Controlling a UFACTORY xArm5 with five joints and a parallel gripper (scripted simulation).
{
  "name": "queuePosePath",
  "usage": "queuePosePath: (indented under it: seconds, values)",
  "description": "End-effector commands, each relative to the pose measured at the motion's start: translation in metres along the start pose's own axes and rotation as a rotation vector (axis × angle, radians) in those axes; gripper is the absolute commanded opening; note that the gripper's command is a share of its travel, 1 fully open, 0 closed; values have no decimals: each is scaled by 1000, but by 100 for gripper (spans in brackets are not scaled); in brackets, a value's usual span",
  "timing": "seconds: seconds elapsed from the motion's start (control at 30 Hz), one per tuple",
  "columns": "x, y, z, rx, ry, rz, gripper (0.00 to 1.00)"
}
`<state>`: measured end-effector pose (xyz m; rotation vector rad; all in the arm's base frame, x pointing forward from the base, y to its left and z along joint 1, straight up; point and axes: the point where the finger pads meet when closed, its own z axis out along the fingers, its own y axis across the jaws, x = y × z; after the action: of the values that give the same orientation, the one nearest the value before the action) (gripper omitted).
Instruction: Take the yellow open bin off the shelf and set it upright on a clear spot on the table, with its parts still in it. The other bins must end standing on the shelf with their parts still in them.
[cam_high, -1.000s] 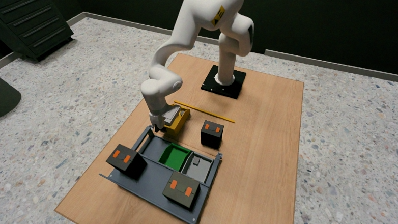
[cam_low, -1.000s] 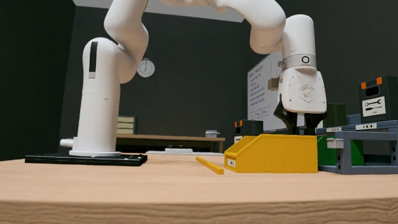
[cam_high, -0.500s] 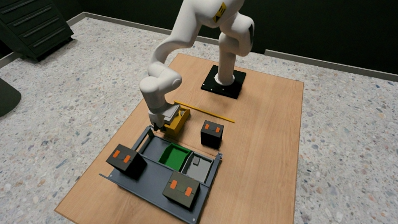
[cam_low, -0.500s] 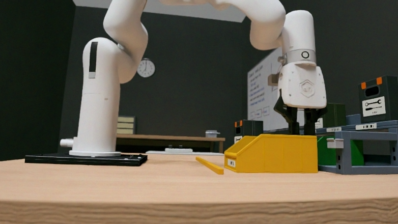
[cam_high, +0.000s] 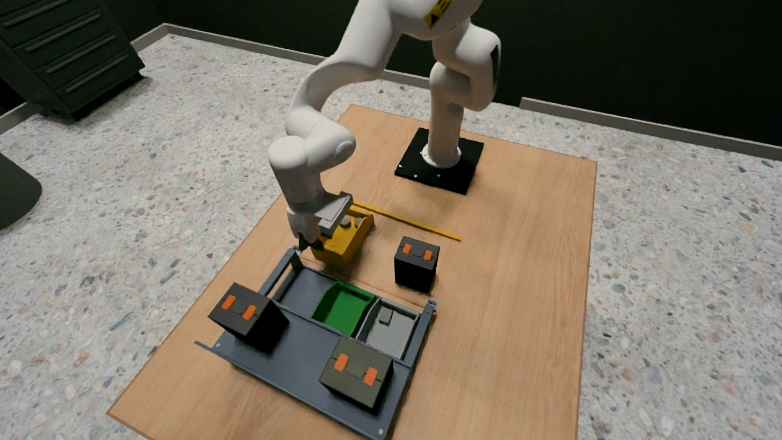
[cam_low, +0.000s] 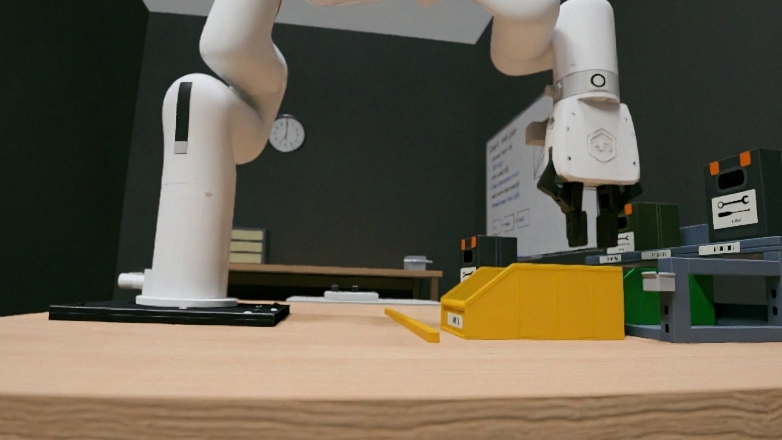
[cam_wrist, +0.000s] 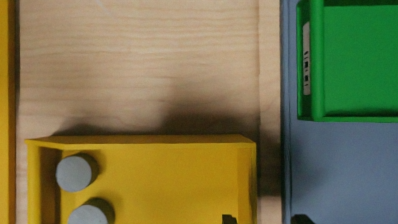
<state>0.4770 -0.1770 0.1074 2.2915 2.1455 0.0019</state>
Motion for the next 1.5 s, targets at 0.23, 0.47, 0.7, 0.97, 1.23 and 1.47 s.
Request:
queuePosePath:
  seconds: [0.23,0.47,0.7,0.97,1.23,1.47]
  values:
    - [0,1,-16,-5,3,0,34]
    - [0,1,-16,-5,3,0,34]
    - [0,1,-16,-5,3,0,34]
    - [0,1,-16,-5,3,0,34]
    - [0,1,-16,-5,3,0,34]
    - [0,1,-16,-5,3,0,34]
